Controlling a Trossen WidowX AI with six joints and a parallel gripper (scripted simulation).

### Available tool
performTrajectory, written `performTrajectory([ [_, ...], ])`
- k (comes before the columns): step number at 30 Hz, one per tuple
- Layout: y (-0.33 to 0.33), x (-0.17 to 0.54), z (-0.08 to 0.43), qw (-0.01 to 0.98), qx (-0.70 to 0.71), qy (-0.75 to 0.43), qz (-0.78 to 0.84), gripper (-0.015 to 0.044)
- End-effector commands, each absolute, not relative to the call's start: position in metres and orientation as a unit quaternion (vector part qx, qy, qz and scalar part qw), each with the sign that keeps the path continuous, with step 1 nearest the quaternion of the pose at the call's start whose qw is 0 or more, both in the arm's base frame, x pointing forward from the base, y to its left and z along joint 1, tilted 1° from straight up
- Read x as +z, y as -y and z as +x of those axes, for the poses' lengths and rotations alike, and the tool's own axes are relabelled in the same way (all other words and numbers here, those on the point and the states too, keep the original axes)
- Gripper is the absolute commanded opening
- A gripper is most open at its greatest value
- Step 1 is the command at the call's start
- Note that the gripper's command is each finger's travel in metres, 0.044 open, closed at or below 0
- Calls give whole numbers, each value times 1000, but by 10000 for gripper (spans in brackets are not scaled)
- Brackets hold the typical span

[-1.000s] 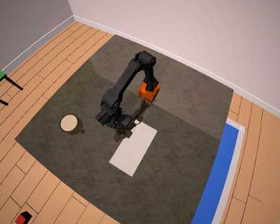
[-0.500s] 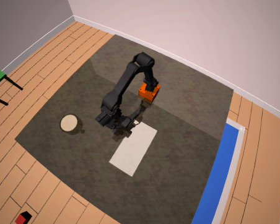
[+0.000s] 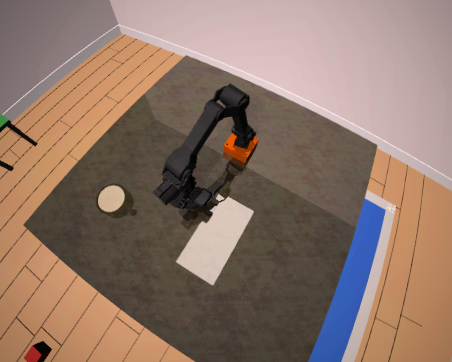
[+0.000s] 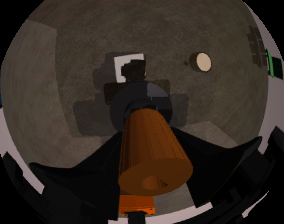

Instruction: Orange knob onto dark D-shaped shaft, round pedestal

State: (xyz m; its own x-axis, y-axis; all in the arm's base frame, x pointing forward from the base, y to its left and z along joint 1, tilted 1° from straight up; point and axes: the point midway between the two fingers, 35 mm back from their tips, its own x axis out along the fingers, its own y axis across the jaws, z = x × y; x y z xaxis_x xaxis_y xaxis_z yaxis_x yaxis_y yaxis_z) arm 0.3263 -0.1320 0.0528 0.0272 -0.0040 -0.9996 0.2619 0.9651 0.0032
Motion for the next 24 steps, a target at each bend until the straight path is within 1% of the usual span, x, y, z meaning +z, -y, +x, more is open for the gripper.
performTrajectory([
  [1, 132, 52, 325, 710, -93, -692, 92, 0],
  [20, 131, 57, 324, 710, -93, -692, 92, 0],
  [24, 131, 58, 325, 714, -64, -695, 61, 0],
])
